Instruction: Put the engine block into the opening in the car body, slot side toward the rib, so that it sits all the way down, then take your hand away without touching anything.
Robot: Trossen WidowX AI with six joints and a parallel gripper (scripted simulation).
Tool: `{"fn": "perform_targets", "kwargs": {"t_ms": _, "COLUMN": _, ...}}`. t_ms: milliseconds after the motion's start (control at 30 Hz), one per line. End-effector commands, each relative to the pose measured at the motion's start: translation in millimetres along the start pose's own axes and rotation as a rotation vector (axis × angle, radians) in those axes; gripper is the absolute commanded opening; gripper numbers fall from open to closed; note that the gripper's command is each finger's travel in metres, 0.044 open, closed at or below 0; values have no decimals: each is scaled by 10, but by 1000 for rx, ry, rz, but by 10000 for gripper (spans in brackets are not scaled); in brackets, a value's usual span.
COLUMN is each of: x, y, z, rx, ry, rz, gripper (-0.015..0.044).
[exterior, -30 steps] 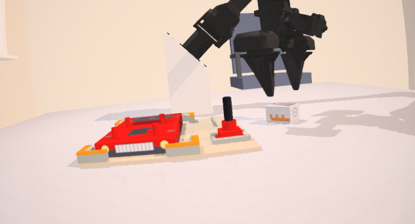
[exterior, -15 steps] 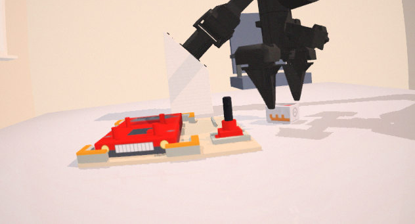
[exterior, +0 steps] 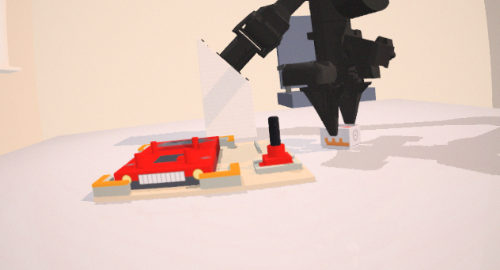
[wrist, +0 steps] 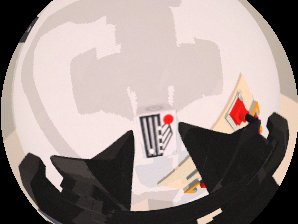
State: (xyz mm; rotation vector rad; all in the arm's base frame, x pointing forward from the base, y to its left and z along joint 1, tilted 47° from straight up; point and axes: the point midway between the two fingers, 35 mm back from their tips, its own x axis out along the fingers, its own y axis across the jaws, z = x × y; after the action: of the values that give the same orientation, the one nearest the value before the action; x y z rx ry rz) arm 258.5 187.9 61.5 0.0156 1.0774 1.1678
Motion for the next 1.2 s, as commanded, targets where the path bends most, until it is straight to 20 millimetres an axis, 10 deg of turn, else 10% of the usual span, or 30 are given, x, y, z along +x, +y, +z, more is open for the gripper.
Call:
{"fn": "perform_targets", "kwargs": {"t_ms": 0, "x": 12, "y": -6, "z": -24, "rx": 9, "ry": 5, "rz": -1, "gripper": 145}}
{"fn": "perform_targets", "kwargs": {"t_ms": 333, "x": -18, "y": -36, "z": -35, "rx": -6, "ry": 1, "rz": -21, "gripper": 0}}
{"fn": "perform_targets", "kwargs": {"t_ms": 1167, "x": -695, "y": -113, "z": -54, "rx": -11, "ry": 20, "rz": -38, "gripper": 0}}
